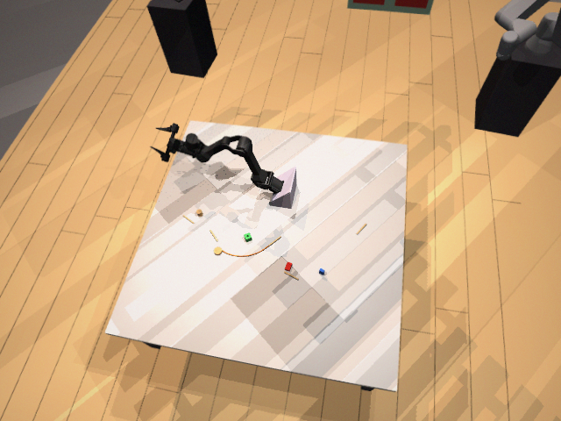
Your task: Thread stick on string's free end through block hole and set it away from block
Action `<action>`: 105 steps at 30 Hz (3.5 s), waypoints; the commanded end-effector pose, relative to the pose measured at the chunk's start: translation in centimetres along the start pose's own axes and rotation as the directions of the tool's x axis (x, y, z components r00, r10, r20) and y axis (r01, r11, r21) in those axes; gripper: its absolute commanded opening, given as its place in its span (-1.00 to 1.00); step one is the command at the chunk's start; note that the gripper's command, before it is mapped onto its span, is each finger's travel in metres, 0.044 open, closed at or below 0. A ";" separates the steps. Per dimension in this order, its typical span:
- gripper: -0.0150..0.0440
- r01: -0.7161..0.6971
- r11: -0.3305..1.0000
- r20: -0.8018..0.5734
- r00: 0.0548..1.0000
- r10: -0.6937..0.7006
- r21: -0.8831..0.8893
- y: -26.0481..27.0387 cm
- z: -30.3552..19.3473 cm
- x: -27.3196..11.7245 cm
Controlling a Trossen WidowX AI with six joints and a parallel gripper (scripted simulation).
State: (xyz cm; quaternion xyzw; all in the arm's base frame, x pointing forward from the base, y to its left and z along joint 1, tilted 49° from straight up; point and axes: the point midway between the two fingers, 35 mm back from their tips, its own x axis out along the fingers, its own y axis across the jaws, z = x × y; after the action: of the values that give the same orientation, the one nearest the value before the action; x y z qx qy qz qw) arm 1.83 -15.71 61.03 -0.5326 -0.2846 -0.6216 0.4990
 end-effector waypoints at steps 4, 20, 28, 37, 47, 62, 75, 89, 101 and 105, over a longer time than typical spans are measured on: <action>1.00 -0.151 0.974 -0.287 0.938 0.194 0.167 8.4 -7.0 -1.0; 1.00 -0.609 0.651 -0.535 0.400 0.745 0.452 30.6 -9.3 -14.5; 1.00 -0.808 0.329 -0.539 0.018 0.842 0.488 37.0 -5.2 -25.5; 1.00 -0.921 -0.191 -0.548 -0.359 0.755 0.339 38.3 1.5 -38.7; 1.00 -0.697 -0.716 -0.659 -0.516 0.547 -0.049 33.5 7.3 -50.0; 1.00 -0.333 -0.870 -0.794 -0.377 0.477 -0.365 28.5 8.8 -52.6; 1.00 -0.530 -0.814 -0.793 -0.378 0.477 -0.238 28.4 8.8 -52.6; 1.00 -0.877 0.089 -0.793 -0.379 0.477 0.472 27.8 9.2 -52.4; 1.00 -0.572 0.553 -0.793 -0.379 0.477 0.606 27.5 9.3 -52.2; 1.00 -0.423 0.673 -0.793 -0.378 0.477 0.607 27.4 9.3 -52.2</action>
State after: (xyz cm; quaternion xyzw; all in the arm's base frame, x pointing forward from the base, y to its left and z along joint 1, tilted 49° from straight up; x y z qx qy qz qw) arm 27.54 -0.42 8.95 -0.2391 0.5744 -0.3324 0.7088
